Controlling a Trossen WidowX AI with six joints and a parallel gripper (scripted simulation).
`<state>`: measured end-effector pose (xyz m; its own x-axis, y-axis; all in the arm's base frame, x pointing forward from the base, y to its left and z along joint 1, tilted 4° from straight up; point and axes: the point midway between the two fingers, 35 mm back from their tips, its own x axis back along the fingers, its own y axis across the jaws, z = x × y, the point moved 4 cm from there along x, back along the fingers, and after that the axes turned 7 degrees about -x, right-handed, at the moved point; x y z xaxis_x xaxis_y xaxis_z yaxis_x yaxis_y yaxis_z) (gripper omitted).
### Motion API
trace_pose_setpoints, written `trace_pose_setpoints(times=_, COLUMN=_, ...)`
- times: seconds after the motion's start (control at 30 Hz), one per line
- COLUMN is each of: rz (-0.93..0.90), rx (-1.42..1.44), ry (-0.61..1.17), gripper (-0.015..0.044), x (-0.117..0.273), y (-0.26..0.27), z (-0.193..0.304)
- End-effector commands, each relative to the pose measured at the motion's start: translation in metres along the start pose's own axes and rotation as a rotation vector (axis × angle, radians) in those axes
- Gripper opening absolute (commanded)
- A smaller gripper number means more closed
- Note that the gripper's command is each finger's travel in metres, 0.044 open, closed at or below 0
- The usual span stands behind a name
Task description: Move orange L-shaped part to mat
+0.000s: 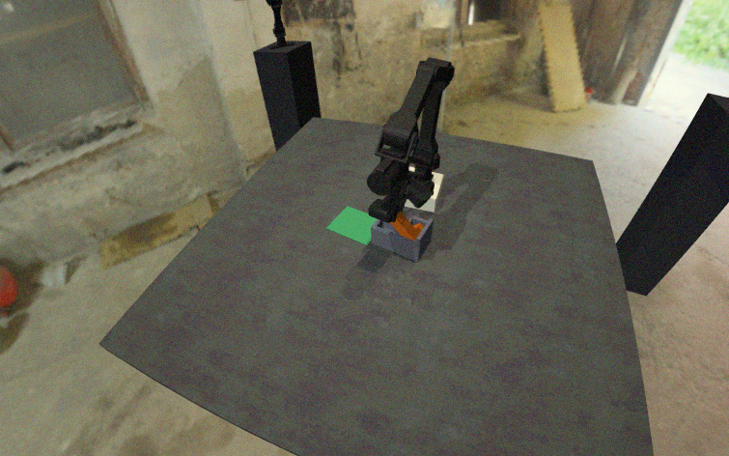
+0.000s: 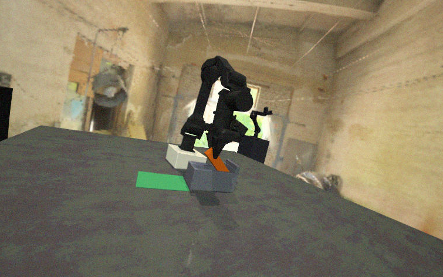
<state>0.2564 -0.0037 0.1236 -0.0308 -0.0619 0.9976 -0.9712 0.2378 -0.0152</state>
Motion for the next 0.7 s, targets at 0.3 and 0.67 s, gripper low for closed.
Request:
trace_pose_setpoints(times=0.3, rz=0.01, rx=0.005, ry=-0.012, gripper=0.0, x=0.025, y=-0.001, z=-0.001)
trace_pose_setpoints(times=0.67, rz=0.01, rx=0.005, ry=-0.012, gripper=0.0, x=0.042, y=-0.001, z=-0.001)
